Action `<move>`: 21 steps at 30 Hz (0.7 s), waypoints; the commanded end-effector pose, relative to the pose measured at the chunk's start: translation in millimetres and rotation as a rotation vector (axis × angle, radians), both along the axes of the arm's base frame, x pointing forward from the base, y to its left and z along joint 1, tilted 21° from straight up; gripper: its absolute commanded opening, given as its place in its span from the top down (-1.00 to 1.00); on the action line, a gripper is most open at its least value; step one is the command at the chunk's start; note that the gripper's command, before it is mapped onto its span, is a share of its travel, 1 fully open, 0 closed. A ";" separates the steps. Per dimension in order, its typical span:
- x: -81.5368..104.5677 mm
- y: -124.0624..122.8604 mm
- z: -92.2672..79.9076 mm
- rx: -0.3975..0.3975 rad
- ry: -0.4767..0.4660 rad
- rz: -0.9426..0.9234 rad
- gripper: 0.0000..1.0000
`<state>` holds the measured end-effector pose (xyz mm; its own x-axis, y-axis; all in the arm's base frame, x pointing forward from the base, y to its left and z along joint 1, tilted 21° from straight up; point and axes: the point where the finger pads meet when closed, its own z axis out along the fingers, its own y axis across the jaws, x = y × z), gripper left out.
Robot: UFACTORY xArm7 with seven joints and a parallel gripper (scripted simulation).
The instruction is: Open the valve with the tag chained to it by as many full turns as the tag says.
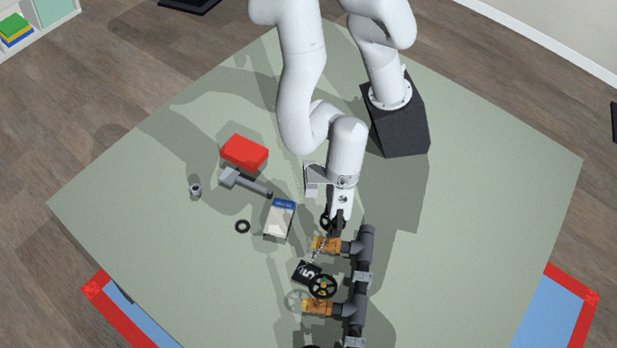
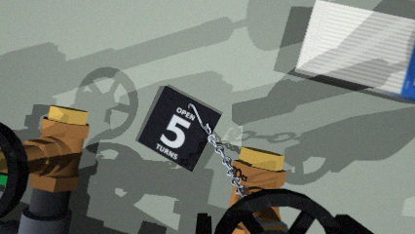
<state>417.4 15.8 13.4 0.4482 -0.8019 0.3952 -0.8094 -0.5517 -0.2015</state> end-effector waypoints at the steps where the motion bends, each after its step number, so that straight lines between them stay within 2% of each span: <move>1: 0.5 0.9 0.9 -0.080 0.081 0.207 1.00; 2: 0.5 0.9 0.9 -0.080 0.081 0.207 1.00; 3: 0.5 0.9 0.9 -0.125 0.116 0.321 1.00; 17: 0.5 0.9 0.9 -0.354 0.206 0.866 1.00; 19: 0.5 0.9 0.9 -0.354 0.206 0.866 1.00; 20: 0.5 0.9 0.9 -0.402 0.234 0.981 1.00; 21: 0.5 0.9 0.9 -0.417 0.239 1.014 1.00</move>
